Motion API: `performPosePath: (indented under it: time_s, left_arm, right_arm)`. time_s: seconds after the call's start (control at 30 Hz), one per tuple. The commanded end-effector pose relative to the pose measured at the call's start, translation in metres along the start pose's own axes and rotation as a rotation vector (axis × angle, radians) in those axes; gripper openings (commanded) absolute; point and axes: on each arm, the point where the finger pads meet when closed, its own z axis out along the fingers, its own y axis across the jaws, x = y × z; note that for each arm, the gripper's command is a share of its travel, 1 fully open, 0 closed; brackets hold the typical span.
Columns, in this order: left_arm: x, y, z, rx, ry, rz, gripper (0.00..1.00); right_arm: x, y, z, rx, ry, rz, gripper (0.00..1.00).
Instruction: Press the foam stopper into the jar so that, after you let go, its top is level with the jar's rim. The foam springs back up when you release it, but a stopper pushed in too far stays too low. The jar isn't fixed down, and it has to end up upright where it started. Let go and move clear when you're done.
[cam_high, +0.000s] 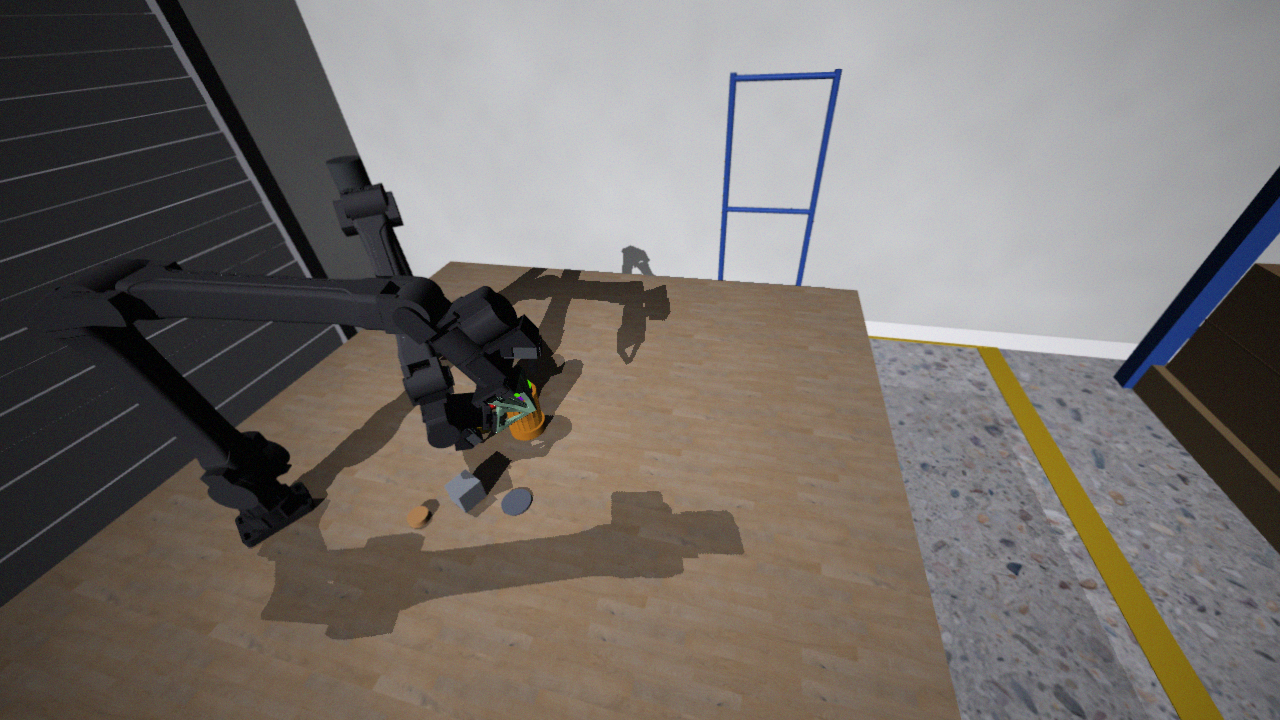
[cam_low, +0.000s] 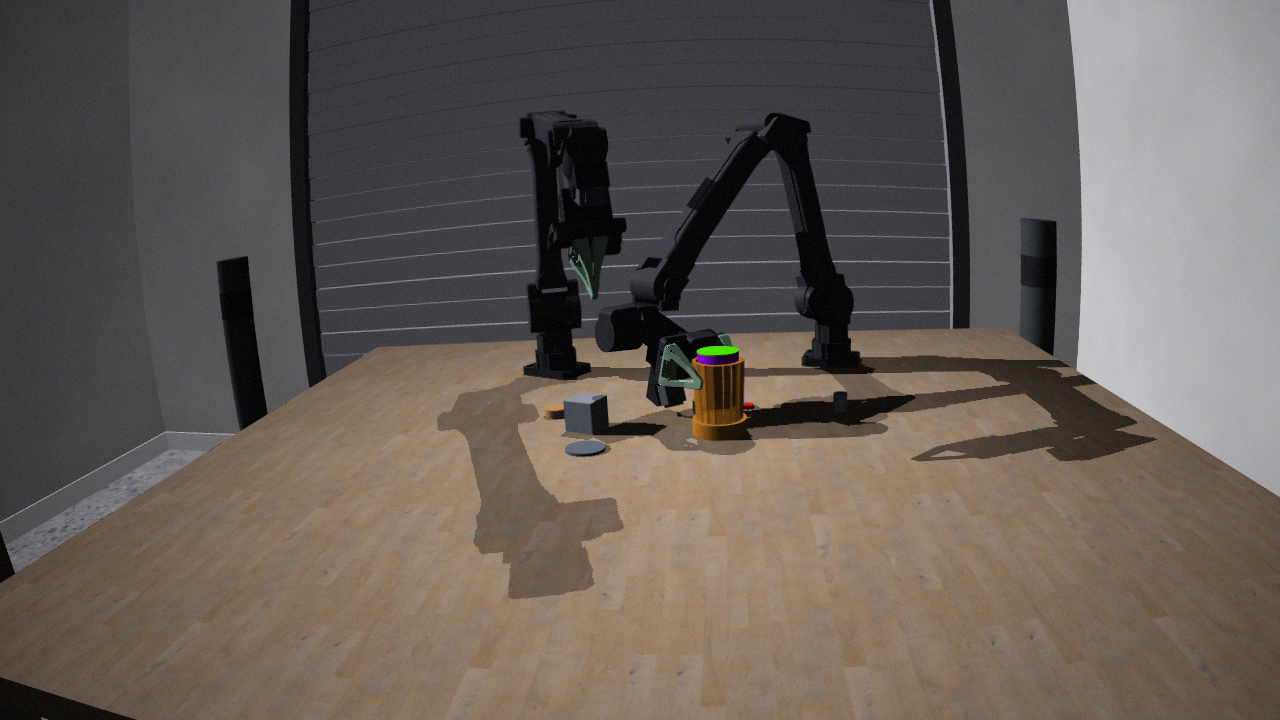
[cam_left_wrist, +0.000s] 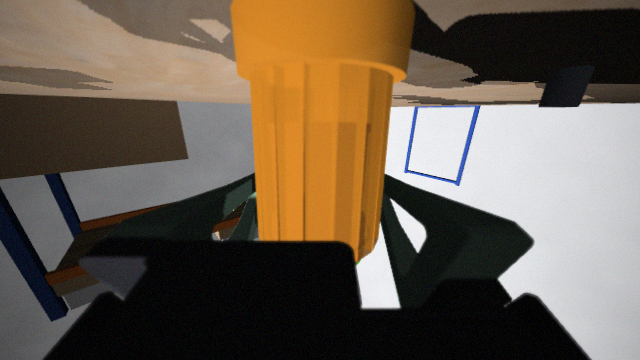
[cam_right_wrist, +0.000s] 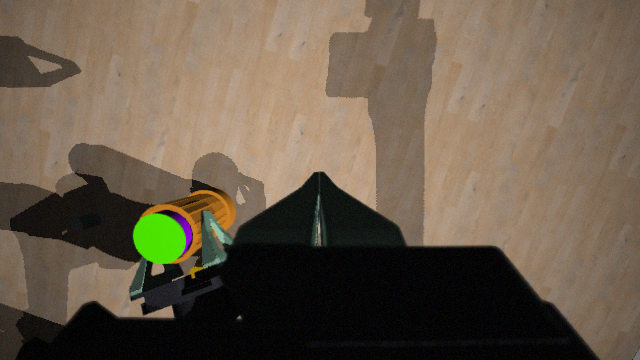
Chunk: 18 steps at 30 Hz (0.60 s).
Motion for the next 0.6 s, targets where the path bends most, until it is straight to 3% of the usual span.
performPosePath:
  time_s: [0.0,0.03,0.47,0.57]
  left_arm:
    - [0.021,0.019,-0.013,-0.038,0.009,-0.033,0.64]
    - [0.021,0.019,-0.013,-0.038,0.009,-0.033,0.64]
    - [0.021,0.019,-0.013,-0.038,0.009,-0.033,0.64]
    - [0.021,0.019,-0.013,-0.038,0.009,-0.033,0.64]
  right_arm:
    - [-0.003,0.004,0.008,-0.006,0.037,-0.001,0.00]
    - [-0.011,0.007,0.003,-0.009,0.026,-0.002,0.00]
    - [0.016,0.070,0.021,-0.054,0.173,-0.103,0.00]
    - [0.024,0.071,0.025,-0.052,0.197,-0.112,0.00]
